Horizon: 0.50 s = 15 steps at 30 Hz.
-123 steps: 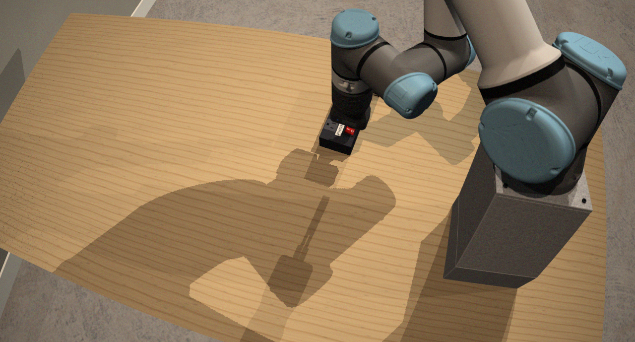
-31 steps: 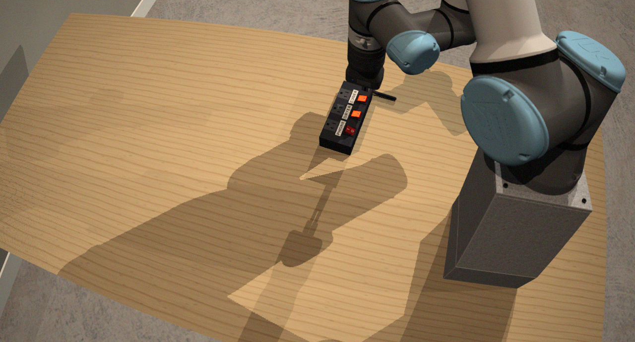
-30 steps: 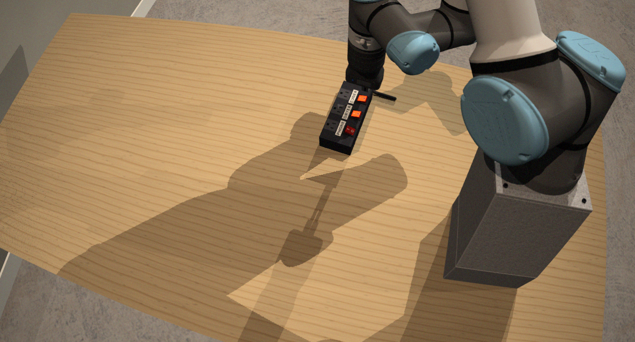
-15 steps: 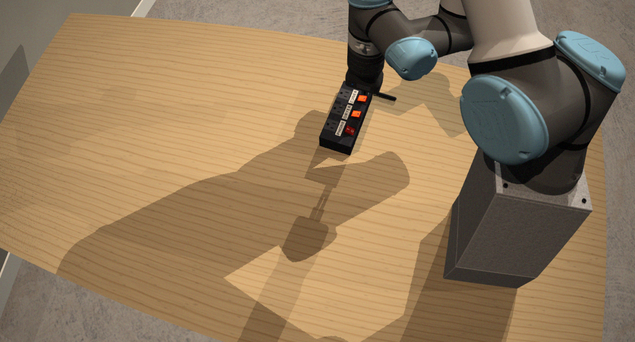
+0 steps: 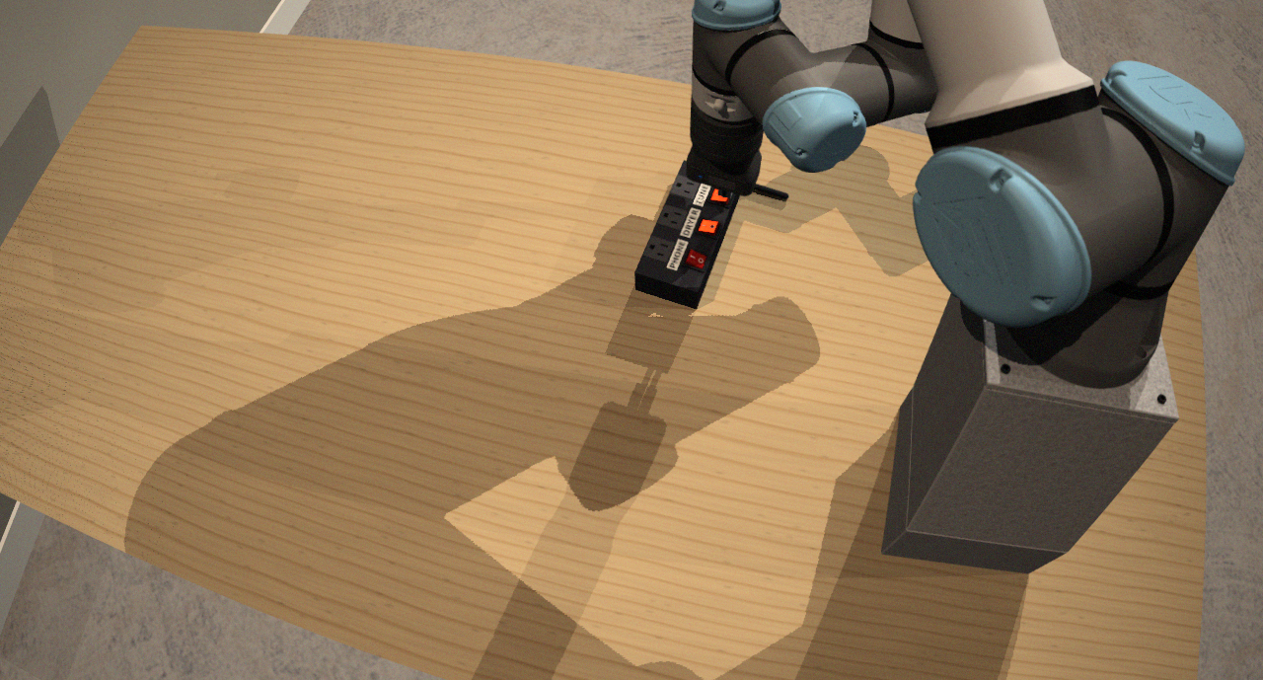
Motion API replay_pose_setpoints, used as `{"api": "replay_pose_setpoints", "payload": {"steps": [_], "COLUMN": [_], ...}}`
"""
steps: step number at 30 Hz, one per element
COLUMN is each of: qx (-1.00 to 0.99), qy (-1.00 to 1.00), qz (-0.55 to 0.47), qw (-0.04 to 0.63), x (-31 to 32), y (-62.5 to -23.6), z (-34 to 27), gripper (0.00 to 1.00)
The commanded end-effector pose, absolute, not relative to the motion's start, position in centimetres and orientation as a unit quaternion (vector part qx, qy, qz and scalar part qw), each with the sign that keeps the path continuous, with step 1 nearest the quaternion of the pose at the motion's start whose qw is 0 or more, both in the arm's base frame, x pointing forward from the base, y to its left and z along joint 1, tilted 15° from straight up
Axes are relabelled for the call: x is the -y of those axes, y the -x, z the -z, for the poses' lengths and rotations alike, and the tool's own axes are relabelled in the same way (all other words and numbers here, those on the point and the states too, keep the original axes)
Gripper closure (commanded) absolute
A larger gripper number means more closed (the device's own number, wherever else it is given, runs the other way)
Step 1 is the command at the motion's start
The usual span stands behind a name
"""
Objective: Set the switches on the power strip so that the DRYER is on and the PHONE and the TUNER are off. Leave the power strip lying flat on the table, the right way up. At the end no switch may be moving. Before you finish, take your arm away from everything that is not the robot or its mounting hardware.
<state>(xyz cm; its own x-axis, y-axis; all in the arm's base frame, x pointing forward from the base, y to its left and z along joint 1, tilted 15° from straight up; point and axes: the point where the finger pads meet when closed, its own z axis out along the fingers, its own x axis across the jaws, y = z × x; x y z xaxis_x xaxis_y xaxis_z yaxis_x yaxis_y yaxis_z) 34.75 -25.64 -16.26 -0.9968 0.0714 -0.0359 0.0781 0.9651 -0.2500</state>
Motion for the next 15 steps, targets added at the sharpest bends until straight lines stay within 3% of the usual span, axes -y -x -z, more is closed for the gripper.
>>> {"api": "replay_pose_setpoints", "payload": {"steps": [1, 15], "qx": [-0.991, -0.991], "qy": [-0.038, -0.038], "qz": [0.127, 0.127], "qw": [0.014, 0.014], "x": [25.75, 25.85], "y": [-34.79, -34.81], "z": [16.58, 16.96], "gripper": [1.0, 1.0]}}
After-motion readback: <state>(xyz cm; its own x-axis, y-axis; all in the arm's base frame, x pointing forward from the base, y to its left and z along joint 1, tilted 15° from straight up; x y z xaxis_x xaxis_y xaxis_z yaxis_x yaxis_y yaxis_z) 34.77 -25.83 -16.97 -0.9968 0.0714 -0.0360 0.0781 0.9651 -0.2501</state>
